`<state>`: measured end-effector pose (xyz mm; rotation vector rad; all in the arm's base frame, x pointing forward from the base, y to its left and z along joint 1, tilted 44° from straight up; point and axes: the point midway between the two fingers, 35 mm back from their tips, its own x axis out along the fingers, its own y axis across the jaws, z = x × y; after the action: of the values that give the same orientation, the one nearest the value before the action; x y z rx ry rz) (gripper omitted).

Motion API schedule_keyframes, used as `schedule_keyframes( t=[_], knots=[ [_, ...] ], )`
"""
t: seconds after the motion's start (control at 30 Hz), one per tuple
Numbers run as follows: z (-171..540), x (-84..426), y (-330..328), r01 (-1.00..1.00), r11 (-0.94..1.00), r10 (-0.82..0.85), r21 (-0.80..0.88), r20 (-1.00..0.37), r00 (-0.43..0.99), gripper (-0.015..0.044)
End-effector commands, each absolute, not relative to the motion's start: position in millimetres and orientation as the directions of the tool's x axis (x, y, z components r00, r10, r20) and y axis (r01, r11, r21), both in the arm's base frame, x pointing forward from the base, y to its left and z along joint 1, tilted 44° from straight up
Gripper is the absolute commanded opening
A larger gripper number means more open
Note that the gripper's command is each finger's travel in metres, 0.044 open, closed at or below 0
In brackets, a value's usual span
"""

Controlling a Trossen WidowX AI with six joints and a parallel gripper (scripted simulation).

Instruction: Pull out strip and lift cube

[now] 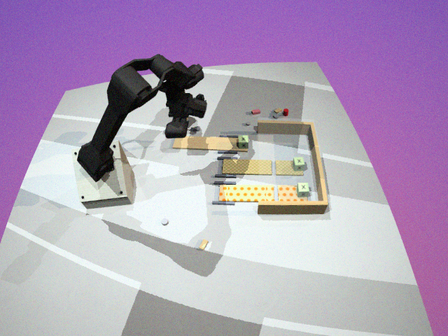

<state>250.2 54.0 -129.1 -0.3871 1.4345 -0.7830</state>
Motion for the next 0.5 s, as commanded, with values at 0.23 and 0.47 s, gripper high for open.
schedule_keyframes(
  t=[0.23, 0.47],
  knots=[
    [-117, 291, 45, 0.224, 0.703, -0.684, -0.675, -0.728, -0.047, 0.0368],
    [-109, 317, 39, 0.225, 0.703, -0.685, -0.675, -0.728, -0.046, 0.044]
  ],
)
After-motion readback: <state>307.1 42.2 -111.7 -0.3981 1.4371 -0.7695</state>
